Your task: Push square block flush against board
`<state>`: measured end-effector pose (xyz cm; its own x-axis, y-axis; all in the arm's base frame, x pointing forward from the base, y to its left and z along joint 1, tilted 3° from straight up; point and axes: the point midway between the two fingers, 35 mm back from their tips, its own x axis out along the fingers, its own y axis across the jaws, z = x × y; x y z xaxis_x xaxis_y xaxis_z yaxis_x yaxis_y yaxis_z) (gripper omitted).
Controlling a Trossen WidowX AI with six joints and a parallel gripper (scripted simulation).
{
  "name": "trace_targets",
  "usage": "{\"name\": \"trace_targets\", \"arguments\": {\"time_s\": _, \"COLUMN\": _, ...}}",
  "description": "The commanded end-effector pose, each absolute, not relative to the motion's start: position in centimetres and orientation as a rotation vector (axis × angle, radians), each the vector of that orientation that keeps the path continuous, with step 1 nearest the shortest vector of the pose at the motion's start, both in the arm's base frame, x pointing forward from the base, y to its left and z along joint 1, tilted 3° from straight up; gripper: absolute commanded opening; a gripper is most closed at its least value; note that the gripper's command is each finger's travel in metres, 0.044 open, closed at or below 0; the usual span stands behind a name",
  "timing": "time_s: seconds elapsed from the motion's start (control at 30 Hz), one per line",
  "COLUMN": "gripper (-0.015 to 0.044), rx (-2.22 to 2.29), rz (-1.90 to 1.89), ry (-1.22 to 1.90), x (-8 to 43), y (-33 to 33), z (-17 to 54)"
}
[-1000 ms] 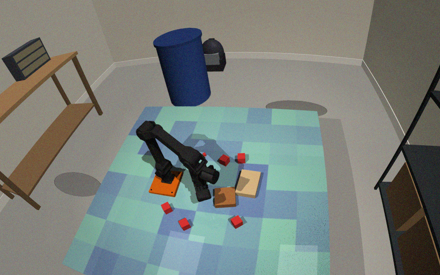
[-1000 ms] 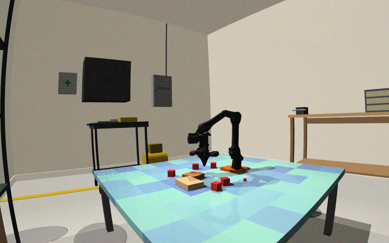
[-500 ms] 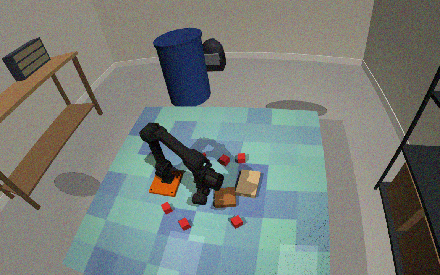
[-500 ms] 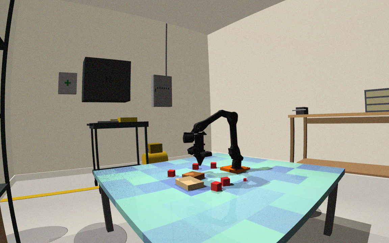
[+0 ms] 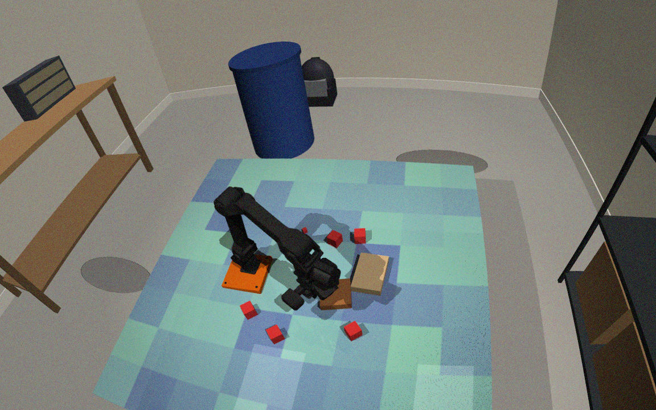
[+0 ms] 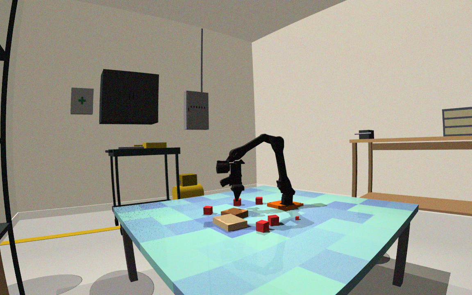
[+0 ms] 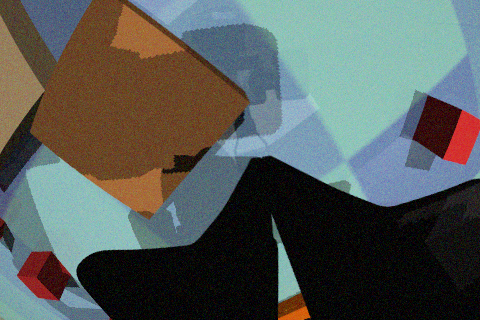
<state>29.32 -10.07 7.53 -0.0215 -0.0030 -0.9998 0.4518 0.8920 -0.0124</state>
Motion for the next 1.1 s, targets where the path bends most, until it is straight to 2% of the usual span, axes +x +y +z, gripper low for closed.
{"name": "trace_targets", "arguments": {"time_s": 0.0, "gripper": 0.0, "rx": 0.472, "rz": -0.494, "ry": 1.538, "x": 30.0, "y": -10.7, "z": 7.5}}
{"name": "trace_targets", "arguments": {"time_s": 0.63, "gripper": 0.0, "rx": 0.969, "rz": -1.002, "ry": 1.35, "x": 32.8, "y": -13.2, "z": 7.1}}
{"name": "trace_targets", "arguments": {"time_s": 0.87, "gripper": 0.0, "rx": 0.986, "rz": -1.02, "ry": 1.34, "x": 32.9, "y": -13.3, "z": 7.0}}
{"name": "trace_targets", "arguments": {"time_s": 1.07, "gripper": 0.0, "rx": 0.986, "rz": -1.02, "ry": 1.341, "x": 32.8, "y": -13.3, "z": 1.6}}
